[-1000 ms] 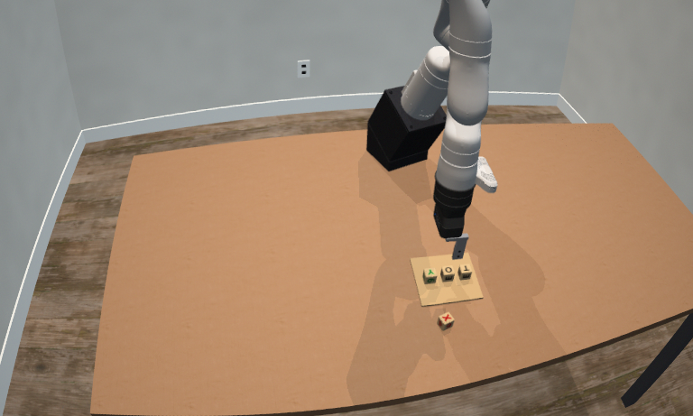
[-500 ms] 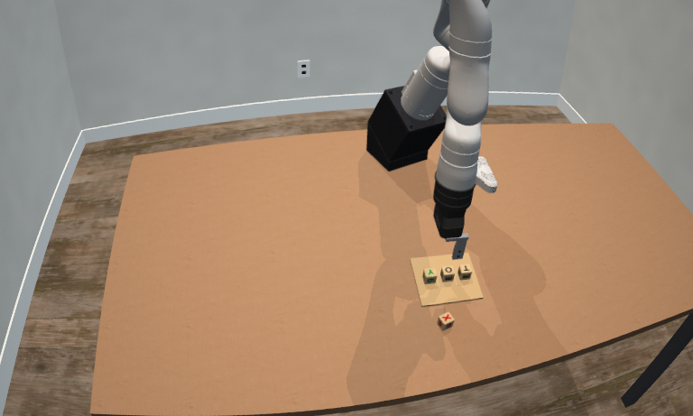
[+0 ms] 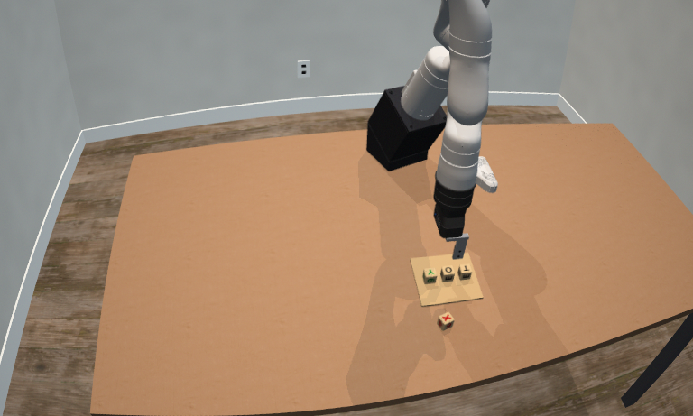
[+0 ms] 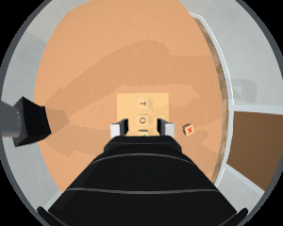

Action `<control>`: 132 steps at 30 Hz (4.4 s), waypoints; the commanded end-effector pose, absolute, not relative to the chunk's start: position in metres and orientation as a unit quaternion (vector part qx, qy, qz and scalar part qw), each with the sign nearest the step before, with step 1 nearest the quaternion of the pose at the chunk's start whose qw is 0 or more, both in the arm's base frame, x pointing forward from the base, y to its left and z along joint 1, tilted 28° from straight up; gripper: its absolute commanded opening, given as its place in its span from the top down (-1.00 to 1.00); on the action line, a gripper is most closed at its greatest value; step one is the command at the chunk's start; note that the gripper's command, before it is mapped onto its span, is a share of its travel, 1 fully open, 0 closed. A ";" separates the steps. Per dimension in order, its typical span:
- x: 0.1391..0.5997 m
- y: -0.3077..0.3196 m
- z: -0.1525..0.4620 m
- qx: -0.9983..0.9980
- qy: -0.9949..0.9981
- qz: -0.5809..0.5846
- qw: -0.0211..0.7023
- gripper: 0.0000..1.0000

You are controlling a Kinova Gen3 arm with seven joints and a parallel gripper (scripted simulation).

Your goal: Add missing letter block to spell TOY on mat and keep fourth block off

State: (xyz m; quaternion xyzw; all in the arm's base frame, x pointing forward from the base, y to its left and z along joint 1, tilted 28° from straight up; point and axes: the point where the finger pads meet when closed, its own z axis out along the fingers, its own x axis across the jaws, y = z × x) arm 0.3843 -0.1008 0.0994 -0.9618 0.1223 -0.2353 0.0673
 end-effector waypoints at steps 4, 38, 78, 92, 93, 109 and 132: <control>0.384 -0.102 0.100 -0.962 0.123 -0.236 0.067 -1.00; 0.367 -0.104 0.132 -0.962 0.123 -0.236 0.067 -1.00; 0.343 -0.108 0.176 -0.962 0.123 -0.236 0.067 -1.00; 0.343 -0.108 0.176 -0.962 0.123 -0.236 0.067 -1.00; 0.343 -0.108 0.176 -0.962 0.123 -0.236 0.067 -1.00; 0.343 -0.108 0.176 -0.962 0.123 -0.236 0.067 -1.00; 0.343 -0.108 0.176 -0.962 0.123 -0.236 0.067 -1.00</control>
